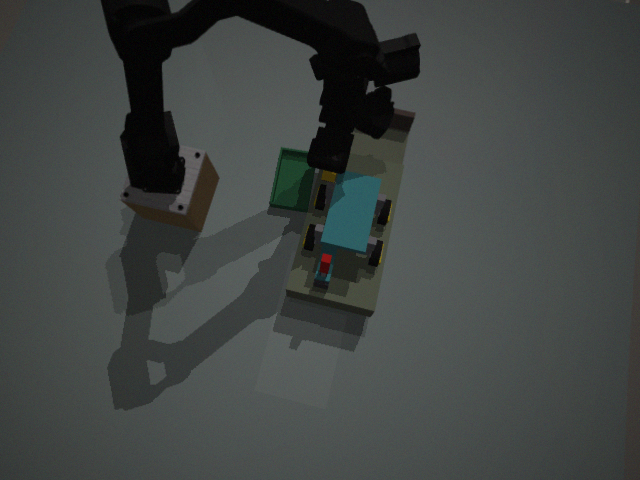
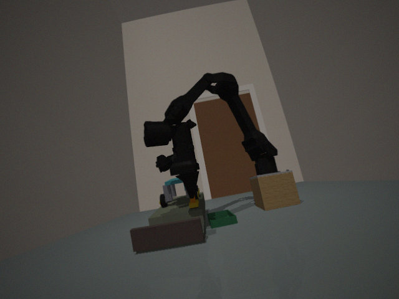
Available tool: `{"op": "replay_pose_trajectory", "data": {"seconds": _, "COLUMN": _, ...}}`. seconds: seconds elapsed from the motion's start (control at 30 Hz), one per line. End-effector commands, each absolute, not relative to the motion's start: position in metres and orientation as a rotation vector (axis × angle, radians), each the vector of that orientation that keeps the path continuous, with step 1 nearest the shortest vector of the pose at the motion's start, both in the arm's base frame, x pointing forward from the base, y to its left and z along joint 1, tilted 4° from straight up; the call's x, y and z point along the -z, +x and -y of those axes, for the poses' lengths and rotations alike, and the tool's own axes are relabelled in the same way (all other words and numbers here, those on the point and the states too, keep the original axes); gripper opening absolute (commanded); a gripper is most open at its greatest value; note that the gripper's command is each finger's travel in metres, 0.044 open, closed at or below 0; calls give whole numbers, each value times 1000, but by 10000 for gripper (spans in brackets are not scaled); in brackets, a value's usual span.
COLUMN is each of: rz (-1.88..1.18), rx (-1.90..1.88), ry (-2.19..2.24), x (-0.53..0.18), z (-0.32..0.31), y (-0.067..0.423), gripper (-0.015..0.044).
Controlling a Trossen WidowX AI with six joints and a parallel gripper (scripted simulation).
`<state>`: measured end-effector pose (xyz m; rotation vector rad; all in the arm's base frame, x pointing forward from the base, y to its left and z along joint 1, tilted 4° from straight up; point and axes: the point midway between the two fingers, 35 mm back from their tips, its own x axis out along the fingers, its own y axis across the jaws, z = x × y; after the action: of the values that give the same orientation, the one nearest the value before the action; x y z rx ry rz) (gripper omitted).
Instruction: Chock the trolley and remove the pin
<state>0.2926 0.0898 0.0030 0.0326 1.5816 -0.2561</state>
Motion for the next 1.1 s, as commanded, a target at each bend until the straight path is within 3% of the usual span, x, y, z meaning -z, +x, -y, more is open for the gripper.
{"op": "replay_pose_trajectory", "data": {"seconds": 0.0, "rz": -1585, "rx": 258, "ry": 22, "x": -3, "z": -86, "y": 292, "gripper": 0}}
{"op": "replay_pose_trajectory", "data": {"seconds": 1.07, "rz": -1585, "rx": 260, "ry": 20, "x": -6, "z": -54, "y": 287, "gripper": 0}}
